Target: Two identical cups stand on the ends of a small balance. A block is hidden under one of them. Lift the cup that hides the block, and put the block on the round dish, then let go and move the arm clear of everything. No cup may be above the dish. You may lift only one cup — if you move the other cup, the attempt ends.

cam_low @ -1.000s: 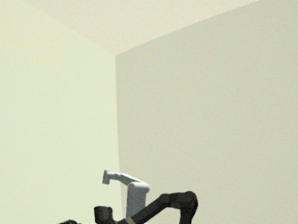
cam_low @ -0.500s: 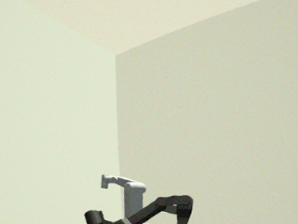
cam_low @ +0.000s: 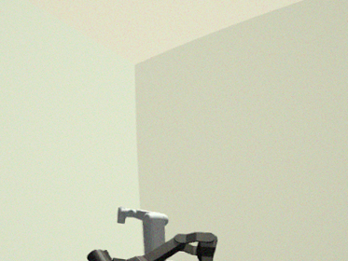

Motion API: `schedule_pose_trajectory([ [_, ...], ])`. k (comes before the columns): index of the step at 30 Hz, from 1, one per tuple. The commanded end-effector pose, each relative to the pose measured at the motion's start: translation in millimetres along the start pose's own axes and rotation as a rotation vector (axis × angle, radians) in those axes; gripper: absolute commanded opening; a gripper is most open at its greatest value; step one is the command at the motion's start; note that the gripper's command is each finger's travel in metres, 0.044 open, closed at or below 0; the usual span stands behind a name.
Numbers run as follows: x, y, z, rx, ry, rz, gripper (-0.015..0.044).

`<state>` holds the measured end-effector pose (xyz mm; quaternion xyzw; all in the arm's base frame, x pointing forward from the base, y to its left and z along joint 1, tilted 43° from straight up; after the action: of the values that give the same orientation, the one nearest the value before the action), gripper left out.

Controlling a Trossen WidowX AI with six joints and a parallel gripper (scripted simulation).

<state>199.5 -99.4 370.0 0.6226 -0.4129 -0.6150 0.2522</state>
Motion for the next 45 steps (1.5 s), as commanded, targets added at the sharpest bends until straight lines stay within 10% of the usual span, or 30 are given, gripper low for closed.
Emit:
schedule_pose_trajectory([
  [1, -1.7, -11.8, -9.5, -0.060, -0.025, 0.000, 0.0440],
  [45, -33.2, -179.4, -34.1, -0.829, -0.214, 0.406, 0.0440],
])
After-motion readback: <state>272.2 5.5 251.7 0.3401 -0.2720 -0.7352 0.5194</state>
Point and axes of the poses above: the point midway between the two fingers, 35 mm back from their tips, its own z axis back along the fingers, its own y axis across the jaws, x = y × z, the point moved 7 cm from there along z, back along the fingers, and after that the axes turned 15 degrees about z, right-handed, at the moved point
